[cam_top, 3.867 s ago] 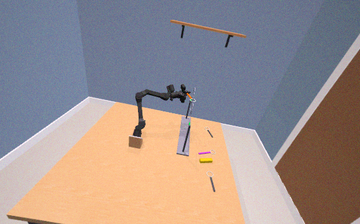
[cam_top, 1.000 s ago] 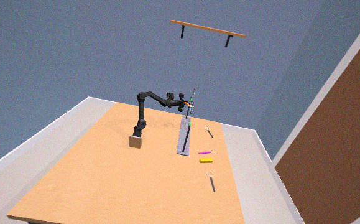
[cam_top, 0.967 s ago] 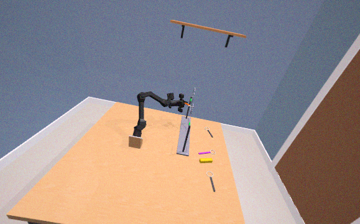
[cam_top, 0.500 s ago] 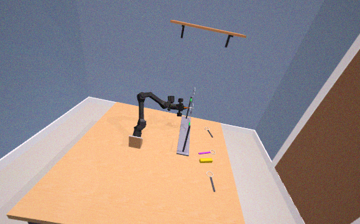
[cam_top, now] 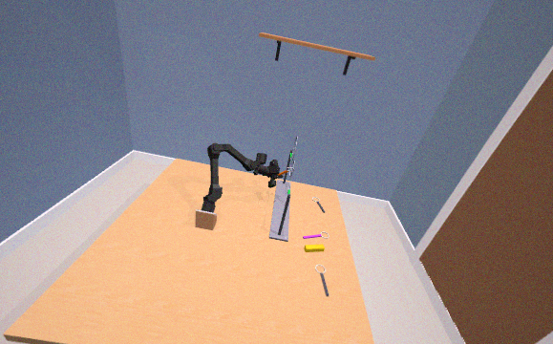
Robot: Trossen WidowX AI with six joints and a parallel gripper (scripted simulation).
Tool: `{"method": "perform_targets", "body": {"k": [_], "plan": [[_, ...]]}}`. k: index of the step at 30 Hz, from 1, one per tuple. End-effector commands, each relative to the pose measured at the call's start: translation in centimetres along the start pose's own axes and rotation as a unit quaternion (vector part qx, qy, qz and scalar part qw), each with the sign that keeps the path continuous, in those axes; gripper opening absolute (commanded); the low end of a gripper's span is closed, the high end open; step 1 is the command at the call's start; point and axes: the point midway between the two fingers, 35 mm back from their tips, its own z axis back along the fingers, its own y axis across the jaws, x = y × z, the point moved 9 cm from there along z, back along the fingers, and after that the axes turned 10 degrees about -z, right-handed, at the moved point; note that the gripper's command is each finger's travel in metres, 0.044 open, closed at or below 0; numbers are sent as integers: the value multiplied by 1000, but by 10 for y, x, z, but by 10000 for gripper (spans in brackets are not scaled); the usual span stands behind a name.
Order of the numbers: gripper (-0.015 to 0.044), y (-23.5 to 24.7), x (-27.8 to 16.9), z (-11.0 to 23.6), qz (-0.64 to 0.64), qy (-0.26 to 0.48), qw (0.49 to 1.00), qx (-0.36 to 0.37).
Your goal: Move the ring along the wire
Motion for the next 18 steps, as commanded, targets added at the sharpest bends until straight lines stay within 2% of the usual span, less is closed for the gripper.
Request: {"method": "perform_targets", "body": {"k": [1, 18], "plan": [[-150, -10, 4, 3, 43, 0, 999, -23], [-150, -44, 23, 15, 186, 4, 977, -108]]}}
